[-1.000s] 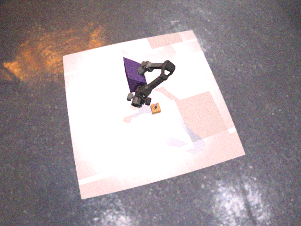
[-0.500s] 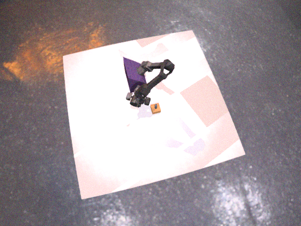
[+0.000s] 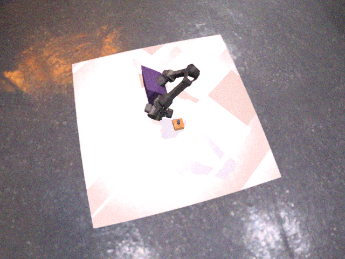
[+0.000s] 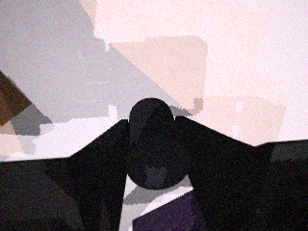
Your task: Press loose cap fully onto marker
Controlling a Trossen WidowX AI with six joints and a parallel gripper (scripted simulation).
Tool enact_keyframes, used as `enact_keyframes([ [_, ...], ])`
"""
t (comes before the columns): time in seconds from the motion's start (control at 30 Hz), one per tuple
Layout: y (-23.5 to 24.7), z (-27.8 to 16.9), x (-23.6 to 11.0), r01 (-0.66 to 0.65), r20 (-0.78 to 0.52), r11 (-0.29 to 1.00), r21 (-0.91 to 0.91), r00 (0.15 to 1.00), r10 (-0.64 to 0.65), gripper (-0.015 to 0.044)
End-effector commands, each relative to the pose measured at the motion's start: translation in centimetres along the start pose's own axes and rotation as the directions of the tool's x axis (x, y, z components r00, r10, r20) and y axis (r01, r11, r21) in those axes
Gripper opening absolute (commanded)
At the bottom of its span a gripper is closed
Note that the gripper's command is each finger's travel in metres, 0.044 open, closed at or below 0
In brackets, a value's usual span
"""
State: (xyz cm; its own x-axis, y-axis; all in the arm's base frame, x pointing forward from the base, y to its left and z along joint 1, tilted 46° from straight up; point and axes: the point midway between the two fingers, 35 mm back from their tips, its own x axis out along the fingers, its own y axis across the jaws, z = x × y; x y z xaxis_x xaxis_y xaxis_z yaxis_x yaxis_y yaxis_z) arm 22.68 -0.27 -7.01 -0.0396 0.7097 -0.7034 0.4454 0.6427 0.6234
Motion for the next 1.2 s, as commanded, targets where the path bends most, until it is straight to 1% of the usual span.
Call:
enact_keyframes([
  [0.0, 0.1, -0.1, -1.2, 0.005, 0.001, 1.000, -0.014, 1.000, -0.005, 0.0000],
  [0.13, 0.4, 0.0, -1.5, 0.004, 0.000, 1.000, -0.015, 1.000, -0.004, 0.0000],
  [0.27, 1.9, 0.6, -2.3, 0.006, 0.002, 1.000, -0.014, 1.000, -0.006, 0.0000],
  [0.73, 7.8, 1.7, -5.0, 0.007, 0.004, 1.000, -0.014, 1.000, -0.007, 0.0000],
  [1.17, 13.9, 1.1, -7.4, 0.001, 0.000, 1.000, -0.016, 1.000, -0.001, 0.0000],
])
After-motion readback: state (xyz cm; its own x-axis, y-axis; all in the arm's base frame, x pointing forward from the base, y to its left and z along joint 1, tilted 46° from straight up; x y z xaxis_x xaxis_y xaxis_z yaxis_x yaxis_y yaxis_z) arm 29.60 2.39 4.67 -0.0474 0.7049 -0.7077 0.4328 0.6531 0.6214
